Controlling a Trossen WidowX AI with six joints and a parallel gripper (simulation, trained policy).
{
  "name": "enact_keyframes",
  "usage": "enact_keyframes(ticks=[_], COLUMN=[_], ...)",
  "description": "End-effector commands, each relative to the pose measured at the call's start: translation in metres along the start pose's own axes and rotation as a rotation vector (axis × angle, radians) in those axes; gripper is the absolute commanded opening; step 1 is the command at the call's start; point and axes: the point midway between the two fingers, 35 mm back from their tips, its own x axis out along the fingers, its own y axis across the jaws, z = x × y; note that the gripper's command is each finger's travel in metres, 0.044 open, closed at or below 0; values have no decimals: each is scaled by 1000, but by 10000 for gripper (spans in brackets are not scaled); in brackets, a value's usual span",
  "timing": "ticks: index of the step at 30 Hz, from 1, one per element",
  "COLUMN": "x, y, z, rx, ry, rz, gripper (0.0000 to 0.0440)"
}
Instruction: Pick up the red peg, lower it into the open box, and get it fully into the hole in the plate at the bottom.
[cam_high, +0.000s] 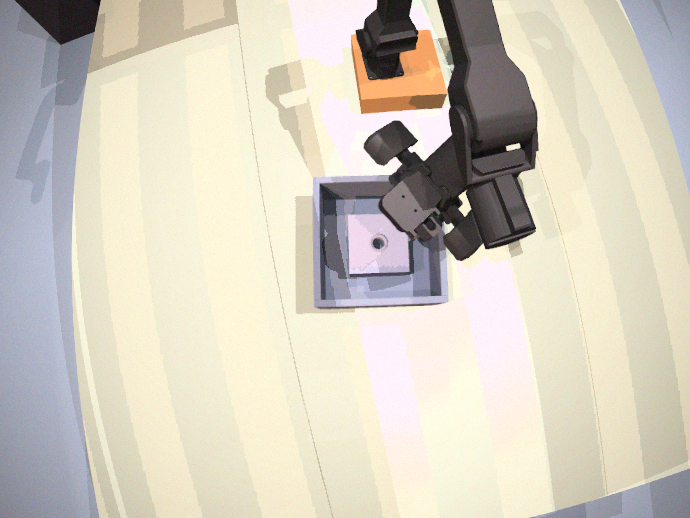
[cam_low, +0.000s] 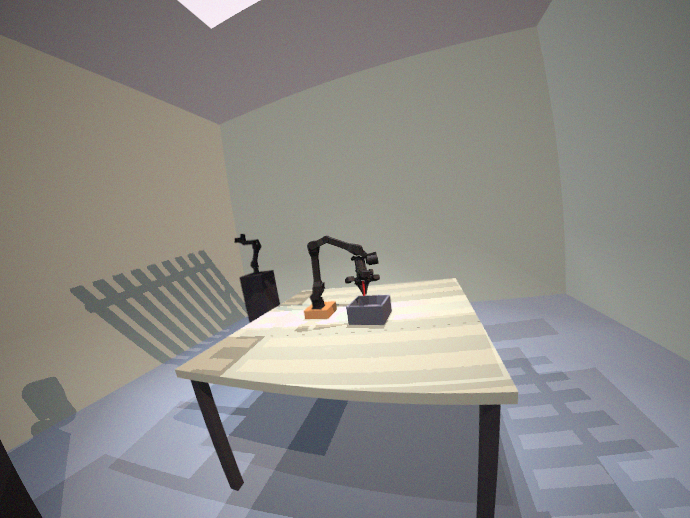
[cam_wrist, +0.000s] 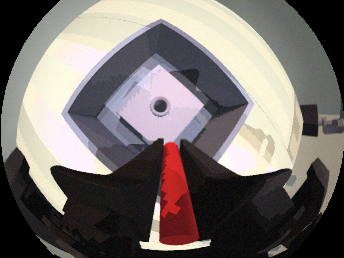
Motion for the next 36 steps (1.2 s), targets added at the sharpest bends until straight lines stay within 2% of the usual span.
enact_keyframes(ticks=[1, 10, 17, 19, 24, 27, 36], x=[12, 40, 62, 68, 81, 84, 75], y=[3, 7, 10, 10, 11, 13, 37], z=[16, 35, 33, 30, 27, 32, 57], rx=[-3, -55, -124, -146, -178, -196, -202], ry=[11, 52, 99, 119, 155, 159, 177], rz=[17, 50, 74, 76, 83, 90, 159], gripper=[0, 0, 8, 39, 159, 187, 422])
